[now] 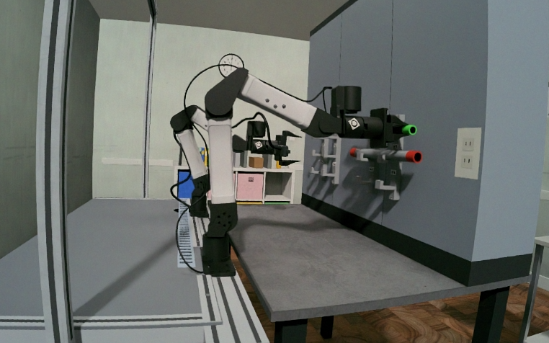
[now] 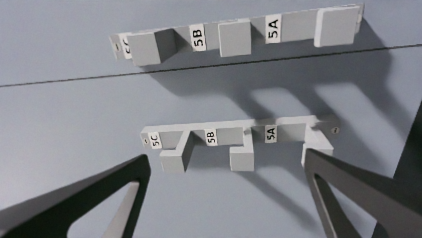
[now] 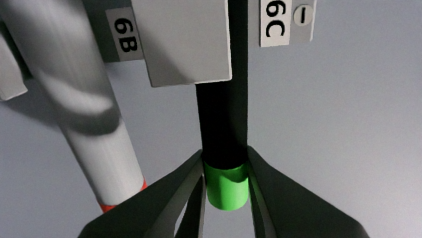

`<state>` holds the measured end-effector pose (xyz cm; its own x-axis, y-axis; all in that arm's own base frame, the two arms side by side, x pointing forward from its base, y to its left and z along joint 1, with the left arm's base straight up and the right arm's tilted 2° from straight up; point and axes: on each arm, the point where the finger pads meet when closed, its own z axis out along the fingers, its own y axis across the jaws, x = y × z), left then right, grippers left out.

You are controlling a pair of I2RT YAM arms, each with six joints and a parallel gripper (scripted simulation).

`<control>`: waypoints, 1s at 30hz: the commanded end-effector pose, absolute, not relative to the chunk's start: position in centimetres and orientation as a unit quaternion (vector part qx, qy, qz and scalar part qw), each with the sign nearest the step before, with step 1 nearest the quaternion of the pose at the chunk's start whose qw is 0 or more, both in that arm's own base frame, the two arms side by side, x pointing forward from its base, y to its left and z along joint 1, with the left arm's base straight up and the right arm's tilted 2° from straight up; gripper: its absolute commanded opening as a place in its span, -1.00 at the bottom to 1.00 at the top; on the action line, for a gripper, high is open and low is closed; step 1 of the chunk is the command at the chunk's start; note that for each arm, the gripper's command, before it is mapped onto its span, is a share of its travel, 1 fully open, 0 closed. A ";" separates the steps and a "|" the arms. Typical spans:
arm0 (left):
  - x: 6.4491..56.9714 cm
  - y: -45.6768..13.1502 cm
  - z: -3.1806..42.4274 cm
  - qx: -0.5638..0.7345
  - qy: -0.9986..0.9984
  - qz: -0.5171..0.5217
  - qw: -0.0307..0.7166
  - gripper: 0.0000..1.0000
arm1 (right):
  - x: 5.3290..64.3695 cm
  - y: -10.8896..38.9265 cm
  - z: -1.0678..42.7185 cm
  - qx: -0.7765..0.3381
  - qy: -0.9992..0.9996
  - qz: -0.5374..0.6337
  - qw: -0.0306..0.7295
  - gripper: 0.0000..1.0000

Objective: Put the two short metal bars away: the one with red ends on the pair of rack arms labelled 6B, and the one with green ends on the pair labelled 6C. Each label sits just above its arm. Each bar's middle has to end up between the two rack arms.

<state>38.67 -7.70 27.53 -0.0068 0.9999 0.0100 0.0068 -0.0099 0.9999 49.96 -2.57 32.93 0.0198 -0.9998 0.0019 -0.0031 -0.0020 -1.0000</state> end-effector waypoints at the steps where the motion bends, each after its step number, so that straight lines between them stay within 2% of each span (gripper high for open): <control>1: 38.2 -7.6 27.8 0.500 0.500 0.500 0.500 1.00 | 49.5 -2.9 31.8 -0.510 0.509 -0.483 0.497 -0.69; 9: 38.2 -7.6 27.8 0.500 0.500 0.500 0.500 1.00 | 49.5 -2.9 31.8 -0.510 0.509 -0.483 0.497 -0.33; 11: 38.2 -7.6 27.8 0.500 0.500 0.500 0.500 1.00 | 49.5 -2.9 31.8 -0.510 0.509 -0.483 0.497 -0.33; 26: 38.2 -7.6 27.8 0.500 0.500 0.500 0.500 1.00 | 49.5 -2.9 31.8 -0.510 0.509 -0.483 0.497 0.33; 28: 38.2 -7.6 27.8 0.500 0.500 0.500 0.500 1.00 | 49.5 -2.9 31.8 -0.510 0.509 -0.483 0.497 0.33; 30: 38.2 -7.6 27.8 0.500 0.500 0.500 0.500 1.00 | 49.5 -2.9 31.8 -0.510 0.509 -0.483 0.497 0.42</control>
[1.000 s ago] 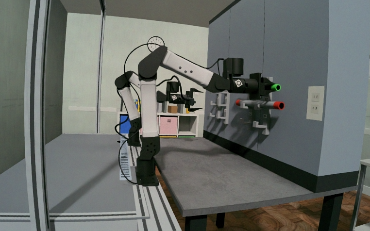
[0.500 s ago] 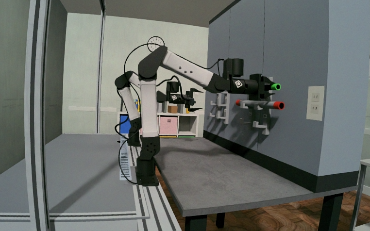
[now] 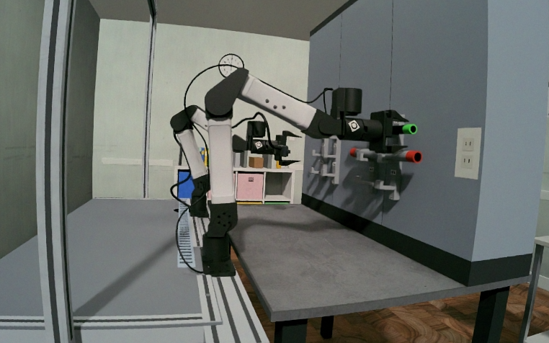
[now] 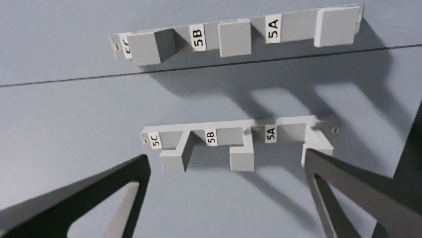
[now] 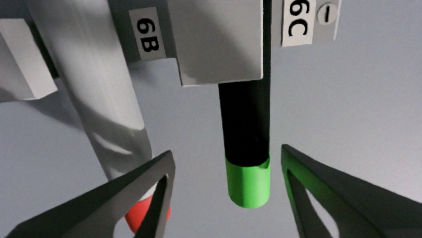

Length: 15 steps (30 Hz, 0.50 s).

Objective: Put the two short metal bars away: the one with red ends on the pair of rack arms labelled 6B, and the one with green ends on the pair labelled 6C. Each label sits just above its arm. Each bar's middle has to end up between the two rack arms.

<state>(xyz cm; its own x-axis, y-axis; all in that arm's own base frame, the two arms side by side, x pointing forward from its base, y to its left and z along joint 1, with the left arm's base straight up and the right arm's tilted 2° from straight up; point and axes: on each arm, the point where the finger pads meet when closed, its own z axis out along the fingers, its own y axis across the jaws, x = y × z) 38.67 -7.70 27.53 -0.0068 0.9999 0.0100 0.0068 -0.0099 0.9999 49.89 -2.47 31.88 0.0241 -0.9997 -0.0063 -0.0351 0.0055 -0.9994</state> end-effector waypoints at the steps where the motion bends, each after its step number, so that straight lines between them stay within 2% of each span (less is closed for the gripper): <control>1: 38.2 -7.6 27.8 0.500 0.500 0.500 0.500 1.00 | 49.5 -2.9 31.8 -0.510 0.509 -0.483 0.497 0.47; 13: 38.2 -7.6 27.8 0.500 0.500 0.500 0.500 1.00 | 49.5 -2.9 31.8 -0.510 0.509 -0.483 0.497 1.00; 15: 38.2 -7.6 27.8 0.500 0.500 0.500 0.500 1.00 | 49.5 -2.9 31.8 -0.510 0.509 -0.483 0.497 1.00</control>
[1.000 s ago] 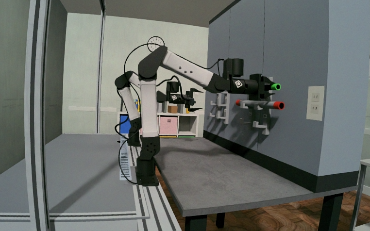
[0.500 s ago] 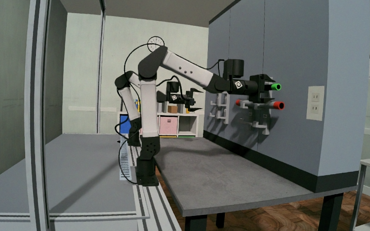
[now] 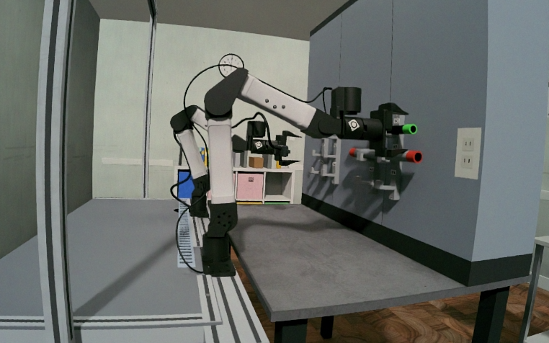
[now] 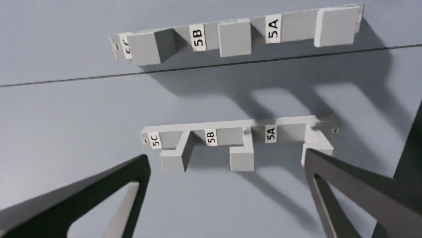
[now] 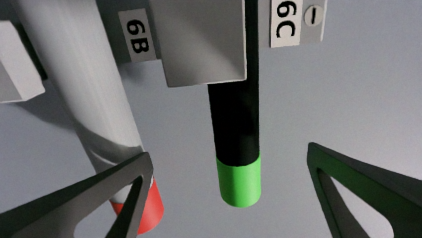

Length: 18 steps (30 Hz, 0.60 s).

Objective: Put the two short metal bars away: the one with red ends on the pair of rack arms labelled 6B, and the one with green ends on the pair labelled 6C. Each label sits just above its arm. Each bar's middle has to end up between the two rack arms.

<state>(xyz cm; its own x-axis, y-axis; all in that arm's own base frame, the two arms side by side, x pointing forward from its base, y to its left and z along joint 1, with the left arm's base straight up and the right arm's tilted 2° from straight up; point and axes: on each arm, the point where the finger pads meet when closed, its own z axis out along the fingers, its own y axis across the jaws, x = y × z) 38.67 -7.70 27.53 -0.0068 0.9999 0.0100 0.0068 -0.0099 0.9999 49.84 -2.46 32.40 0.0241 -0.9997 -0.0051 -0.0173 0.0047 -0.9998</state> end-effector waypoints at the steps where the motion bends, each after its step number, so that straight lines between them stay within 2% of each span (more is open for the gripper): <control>1: 38.2 -7.6 27.8 0.500 0.500 0.500 0.500 1.00 | 49.4 -2.9 31.7 -0.510 0.509 -0.483 0.497 1.00; 18: 38.2 -7.6 27.8 0.500 0.500 0.500 0.500 1.00 | 48.0 -2.5 30.7 -0.510 0.509 -0.483 0.497 1.00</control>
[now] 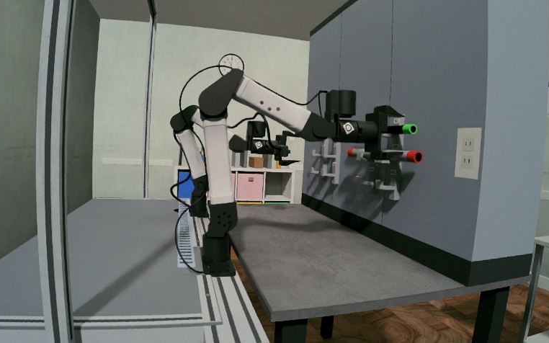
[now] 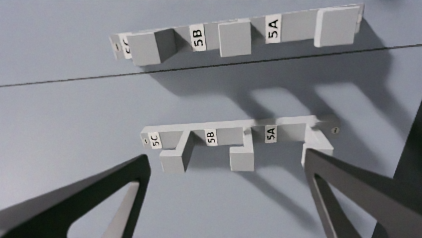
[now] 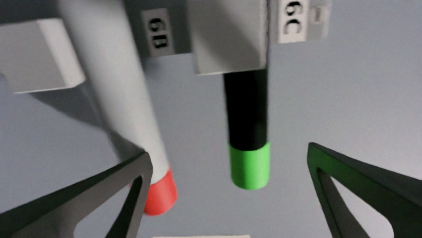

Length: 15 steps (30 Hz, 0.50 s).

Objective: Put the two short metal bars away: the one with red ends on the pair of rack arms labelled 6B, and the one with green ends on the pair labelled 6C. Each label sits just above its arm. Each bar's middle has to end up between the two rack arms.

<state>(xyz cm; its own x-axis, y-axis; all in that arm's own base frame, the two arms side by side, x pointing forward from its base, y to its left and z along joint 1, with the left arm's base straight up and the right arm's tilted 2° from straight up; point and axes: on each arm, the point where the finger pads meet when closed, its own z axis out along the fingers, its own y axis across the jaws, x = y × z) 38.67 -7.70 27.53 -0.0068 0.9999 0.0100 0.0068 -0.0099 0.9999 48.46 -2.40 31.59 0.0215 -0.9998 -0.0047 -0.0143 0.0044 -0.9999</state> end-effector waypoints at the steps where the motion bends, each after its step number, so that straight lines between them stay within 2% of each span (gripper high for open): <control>1: 38.2 -7.6 27.8 0.500 0.500 0.500 0.500 1.00 | 47.8 -2.5 30.8 -0.510 0.509 -0.483 0.497 1.00; 15: 38.2 -7.6 27.8 0.500 0.500 0.500 0.500 1.00 | 46.3 -2.6 31.7 -0.510 0.509 -0.483 0.497 1.00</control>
<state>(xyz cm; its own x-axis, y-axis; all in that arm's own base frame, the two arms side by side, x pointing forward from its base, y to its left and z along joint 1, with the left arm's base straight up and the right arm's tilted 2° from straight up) 38.67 -7.70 27.53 -0.0068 0.9999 0.0100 0.0068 -0.0099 0.9999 46.88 -2.23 31.89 0.0223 -0.9997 -0.0063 -0.0288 0.0057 -0.9996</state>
